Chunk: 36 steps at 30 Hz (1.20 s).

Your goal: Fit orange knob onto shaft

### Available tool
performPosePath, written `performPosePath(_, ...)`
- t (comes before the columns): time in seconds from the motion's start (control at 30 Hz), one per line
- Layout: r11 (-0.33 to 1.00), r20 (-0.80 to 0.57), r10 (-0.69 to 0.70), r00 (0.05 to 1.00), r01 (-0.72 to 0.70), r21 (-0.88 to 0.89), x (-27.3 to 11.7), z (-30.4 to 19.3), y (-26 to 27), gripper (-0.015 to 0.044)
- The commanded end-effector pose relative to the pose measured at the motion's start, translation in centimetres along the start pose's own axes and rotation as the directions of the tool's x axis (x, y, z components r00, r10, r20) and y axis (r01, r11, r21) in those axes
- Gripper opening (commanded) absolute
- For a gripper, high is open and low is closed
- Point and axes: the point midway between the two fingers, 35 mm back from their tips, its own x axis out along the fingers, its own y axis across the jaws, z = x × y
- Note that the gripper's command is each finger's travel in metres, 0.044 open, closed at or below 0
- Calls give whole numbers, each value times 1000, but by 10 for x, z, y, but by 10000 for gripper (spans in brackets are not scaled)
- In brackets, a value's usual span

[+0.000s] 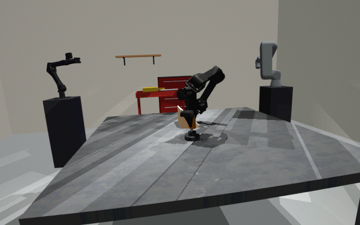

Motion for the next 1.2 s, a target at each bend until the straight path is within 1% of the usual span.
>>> performPosePath(0.0,1000,3,-5,1000,5,4,-3,2,0,0)
performPosePath(1.17,1000,3,-5,1000,5,-1,5,0,-1,0)
